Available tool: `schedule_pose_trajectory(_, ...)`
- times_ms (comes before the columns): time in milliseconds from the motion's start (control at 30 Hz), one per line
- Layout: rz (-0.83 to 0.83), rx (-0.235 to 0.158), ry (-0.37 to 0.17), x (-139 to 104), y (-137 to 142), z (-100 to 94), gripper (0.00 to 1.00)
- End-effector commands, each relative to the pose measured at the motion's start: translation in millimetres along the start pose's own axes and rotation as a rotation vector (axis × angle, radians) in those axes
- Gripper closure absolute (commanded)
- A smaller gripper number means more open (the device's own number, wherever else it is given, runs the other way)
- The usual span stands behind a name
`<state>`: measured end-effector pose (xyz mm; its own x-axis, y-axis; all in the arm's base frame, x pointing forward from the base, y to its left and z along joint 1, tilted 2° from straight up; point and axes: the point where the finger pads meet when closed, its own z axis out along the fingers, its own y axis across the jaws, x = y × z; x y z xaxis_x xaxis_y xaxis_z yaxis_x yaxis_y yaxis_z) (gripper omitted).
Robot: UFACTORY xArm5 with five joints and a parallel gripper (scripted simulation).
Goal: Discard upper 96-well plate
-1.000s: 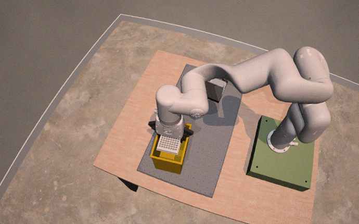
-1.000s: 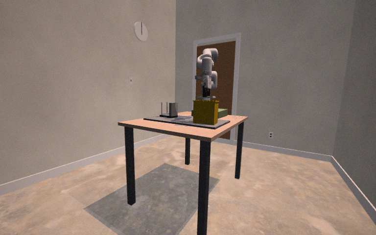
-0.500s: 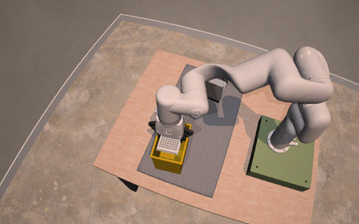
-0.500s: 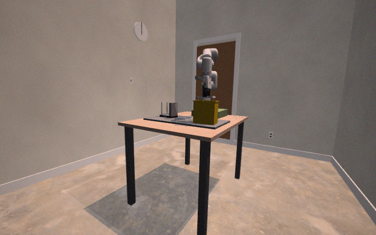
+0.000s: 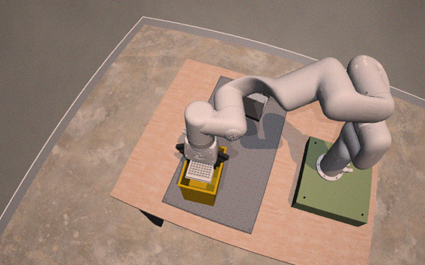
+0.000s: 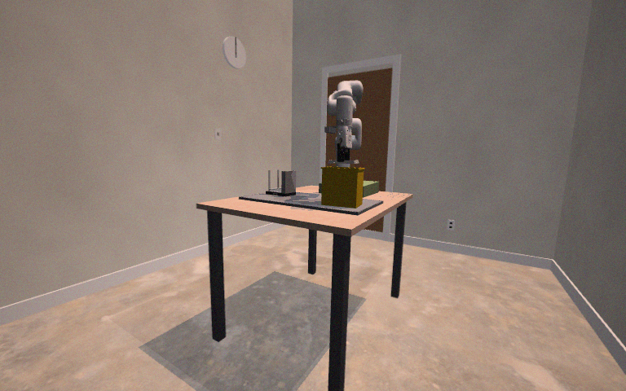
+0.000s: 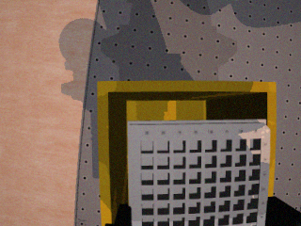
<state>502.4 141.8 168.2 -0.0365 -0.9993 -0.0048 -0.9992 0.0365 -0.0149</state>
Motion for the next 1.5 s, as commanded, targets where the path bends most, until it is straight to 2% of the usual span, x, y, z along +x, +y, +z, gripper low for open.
schedule_pose_trajectory(0,0.000,0.004,-0.001,-0.4,-1.1,-1.0,1.00)
schedule_pose_trajectory(1467,0.000,0.004,-0.001,-0.2,-1.2,5.7,1.00)
